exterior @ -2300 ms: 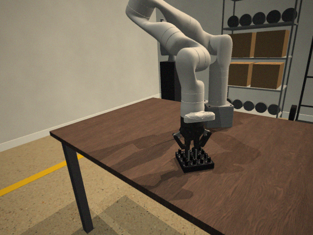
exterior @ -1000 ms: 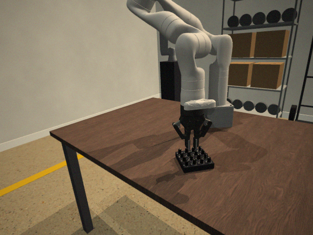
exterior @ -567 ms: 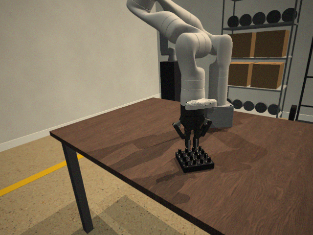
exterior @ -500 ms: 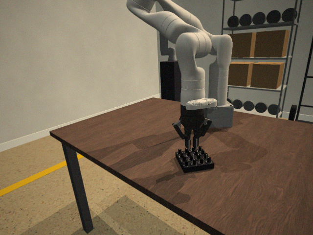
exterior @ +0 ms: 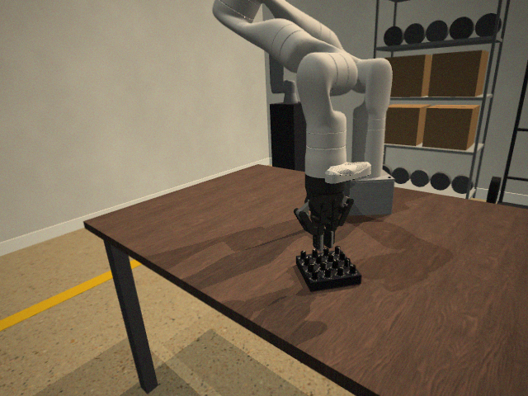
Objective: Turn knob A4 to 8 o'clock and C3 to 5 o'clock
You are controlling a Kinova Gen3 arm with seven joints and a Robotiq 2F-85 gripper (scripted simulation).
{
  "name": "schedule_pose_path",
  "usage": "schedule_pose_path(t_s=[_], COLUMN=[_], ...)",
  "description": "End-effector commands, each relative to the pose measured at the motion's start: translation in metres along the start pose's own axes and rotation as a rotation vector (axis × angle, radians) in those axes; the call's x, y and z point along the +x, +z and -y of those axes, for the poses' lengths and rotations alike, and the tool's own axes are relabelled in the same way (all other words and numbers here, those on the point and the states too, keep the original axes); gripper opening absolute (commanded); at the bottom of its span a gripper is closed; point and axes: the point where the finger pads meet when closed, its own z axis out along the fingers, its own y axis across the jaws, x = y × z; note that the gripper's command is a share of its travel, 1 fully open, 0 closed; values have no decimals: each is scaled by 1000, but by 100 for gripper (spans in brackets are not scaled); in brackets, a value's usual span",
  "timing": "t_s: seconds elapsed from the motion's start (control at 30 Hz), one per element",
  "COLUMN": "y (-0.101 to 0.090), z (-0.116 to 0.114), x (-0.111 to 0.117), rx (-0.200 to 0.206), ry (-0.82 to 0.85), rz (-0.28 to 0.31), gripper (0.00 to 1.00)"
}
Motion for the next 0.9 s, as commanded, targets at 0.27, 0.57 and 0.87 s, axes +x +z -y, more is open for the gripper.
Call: schedule_pose_path(t_s=[0.27, 0.57, 0.87], y=[-3, -7, -10], z=[0, 0, 0], x=[0, 0, 0], rx=[2, 2, 2], ry=[-258, -585, -826], rz=[-1, -2, -2], gripper=[19, 19, 19])
